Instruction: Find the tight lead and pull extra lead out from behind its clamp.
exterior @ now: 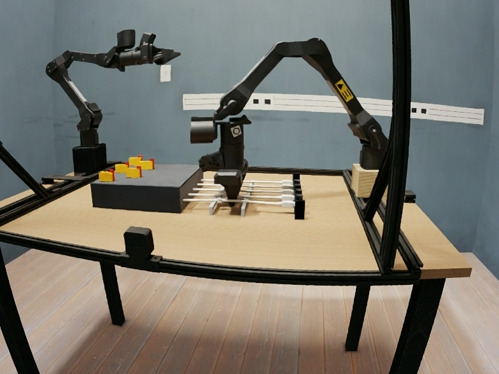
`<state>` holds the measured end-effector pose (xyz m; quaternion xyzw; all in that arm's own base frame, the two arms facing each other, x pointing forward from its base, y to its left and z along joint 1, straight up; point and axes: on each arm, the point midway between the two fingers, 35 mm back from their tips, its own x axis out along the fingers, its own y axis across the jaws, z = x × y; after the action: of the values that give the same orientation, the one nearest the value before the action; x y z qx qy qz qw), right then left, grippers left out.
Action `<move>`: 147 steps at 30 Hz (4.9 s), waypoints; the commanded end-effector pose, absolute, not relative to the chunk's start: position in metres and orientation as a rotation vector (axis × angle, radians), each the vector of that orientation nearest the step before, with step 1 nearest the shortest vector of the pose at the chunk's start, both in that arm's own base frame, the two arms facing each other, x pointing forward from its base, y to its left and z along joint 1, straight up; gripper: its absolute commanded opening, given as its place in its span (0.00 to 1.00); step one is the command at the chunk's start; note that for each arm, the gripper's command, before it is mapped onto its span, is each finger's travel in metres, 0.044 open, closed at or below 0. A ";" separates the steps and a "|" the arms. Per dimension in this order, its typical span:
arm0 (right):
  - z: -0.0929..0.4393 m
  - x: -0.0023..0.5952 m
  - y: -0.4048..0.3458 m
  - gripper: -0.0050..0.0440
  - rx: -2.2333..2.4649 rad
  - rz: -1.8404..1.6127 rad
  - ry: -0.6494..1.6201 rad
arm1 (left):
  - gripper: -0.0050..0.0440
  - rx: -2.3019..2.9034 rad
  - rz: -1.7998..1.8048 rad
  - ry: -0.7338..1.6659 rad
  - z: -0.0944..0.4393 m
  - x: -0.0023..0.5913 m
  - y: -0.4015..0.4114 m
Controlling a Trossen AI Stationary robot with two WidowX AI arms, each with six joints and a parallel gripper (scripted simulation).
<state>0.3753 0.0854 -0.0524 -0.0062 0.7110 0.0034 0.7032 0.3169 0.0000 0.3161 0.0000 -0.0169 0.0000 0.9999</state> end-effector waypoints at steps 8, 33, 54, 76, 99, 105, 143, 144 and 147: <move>-0.053 0.378 0.087 0.53 -0.013 0.013 1.571 | 1.00 0.000 0.000 -0.050 0.323 0.316 0.000; -0.053 0.378 0.087 0.53 -0.013 0.013 1.571 | 1.00 0.000 0.000 -0.050 0.323 0.316 0.000; -0.053 0.378 0.087 0.53 -0.013 0.013 1.571 | 1.00 0.000 0.000 -0.050 0.323 0.316 0.000; -0.024 0.383 0.087 0.00 -0.007 0.014 1.548 | 1.00 0.000 0.000 -0.050 0.323 0.316 0.000; -0.011 0.381 0.087 0.00 -0.009 0.012 1.558 | 1.00 0.000 0.000 -0.050 0.323 0.316 0.000; -0.011 0.381 0.087 0.00 -0.009 0.012 1.558 | 1.00 0.000 0.000 -0.050 0.323 0.316 0.000; -0.047 0.374 0.085 0.00 -0.010 0.011 1.563 | 1.00 0.000 0.000 -0.050 0.323 0.316 0.000; -0.047 0.374 0.085 0.00 -0.010 0.011 1.563 | 1.00 0.000 0.000 -0.050 0.323 0.316 0.000; -0.047 0.374 0.085 0.00 -0.010 0.011 1.563 | 1.00 0.000 0.000 -0.050 0.323 0.316 0.000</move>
<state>0.3773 0.0860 -0.0483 -0.0048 0.7057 0.0048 0.7085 0.3169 0.0000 0.3160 0.0000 -0.0168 0.0000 0.9999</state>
